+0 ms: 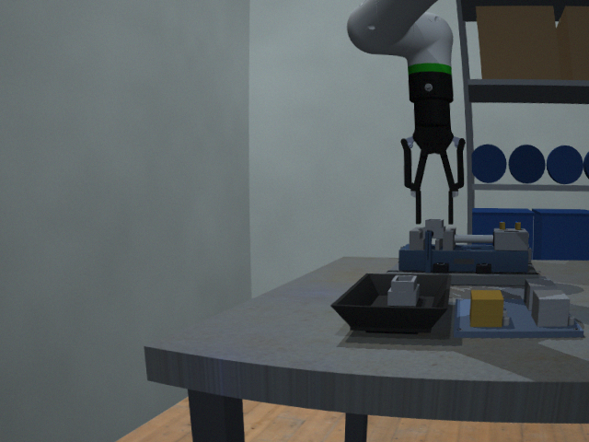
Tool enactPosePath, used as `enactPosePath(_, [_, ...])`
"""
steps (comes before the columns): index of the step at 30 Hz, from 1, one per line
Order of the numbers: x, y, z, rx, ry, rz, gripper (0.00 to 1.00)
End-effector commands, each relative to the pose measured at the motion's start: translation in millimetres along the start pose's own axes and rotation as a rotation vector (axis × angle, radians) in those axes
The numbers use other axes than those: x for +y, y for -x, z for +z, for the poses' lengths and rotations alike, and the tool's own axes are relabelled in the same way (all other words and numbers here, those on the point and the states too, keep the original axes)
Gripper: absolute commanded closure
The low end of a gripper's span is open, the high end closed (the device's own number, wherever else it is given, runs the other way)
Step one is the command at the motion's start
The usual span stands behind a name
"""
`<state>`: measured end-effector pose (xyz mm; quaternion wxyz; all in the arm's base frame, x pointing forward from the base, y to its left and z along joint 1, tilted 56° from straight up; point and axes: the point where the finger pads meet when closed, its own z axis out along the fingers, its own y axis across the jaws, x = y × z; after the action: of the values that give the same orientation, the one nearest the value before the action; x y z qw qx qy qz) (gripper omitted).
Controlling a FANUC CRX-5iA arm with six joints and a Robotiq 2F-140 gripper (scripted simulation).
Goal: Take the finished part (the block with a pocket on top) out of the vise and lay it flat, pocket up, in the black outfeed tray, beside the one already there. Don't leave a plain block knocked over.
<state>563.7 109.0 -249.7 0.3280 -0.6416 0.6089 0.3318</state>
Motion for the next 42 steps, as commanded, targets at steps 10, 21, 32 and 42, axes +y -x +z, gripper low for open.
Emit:
enactPosePath(10, [-0.6, -0.4, -1.3, 0.001, -0.002, 0.000, 0.54])
enactPosePath(21, [-0.6, -0.4, -1.3, 0.001, -0.002, 0.000, 0.54])
enactPosePath(32, [-0.6, -0.4, -1.3, 0.001, -0.002, 0.000, 0.54])
enactPosePath(42, [-0.6, -0.4, -1.3, 0.001, -0.002, 0.000, 0.90])
